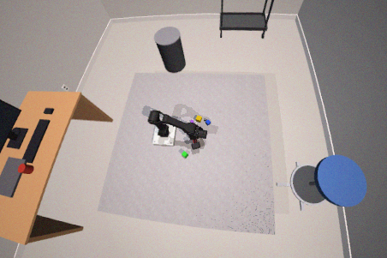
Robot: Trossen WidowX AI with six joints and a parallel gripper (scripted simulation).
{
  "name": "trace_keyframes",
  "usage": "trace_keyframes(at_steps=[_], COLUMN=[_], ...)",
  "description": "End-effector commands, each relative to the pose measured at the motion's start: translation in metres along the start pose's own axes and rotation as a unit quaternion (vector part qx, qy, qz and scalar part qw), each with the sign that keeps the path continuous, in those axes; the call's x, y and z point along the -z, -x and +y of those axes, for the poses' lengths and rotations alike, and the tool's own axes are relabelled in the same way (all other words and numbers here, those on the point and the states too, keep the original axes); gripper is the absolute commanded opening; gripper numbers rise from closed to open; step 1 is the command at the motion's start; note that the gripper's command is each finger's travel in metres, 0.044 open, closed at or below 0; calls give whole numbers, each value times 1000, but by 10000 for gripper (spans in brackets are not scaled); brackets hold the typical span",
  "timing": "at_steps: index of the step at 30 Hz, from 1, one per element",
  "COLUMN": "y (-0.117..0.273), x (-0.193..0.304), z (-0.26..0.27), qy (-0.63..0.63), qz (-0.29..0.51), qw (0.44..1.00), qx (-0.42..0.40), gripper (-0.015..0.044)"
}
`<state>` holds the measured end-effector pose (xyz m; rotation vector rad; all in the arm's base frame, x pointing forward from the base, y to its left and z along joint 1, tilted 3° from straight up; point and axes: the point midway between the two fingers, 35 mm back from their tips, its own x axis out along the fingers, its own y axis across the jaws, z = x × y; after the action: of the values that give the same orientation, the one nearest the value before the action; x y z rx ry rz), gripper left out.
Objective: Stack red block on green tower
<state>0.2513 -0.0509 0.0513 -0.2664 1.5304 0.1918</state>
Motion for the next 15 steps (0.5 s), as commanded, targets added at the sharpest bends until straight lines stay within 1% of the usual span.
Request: trace_keyframes(at_steps=[1, 15], y=[-3, -24], x=[-1, -2], z=[-1, -2], qy=[-2, -2], qz=[-2, -2], qw=[1000, 1000], qx=[3, 3], gripper=[440, 440])
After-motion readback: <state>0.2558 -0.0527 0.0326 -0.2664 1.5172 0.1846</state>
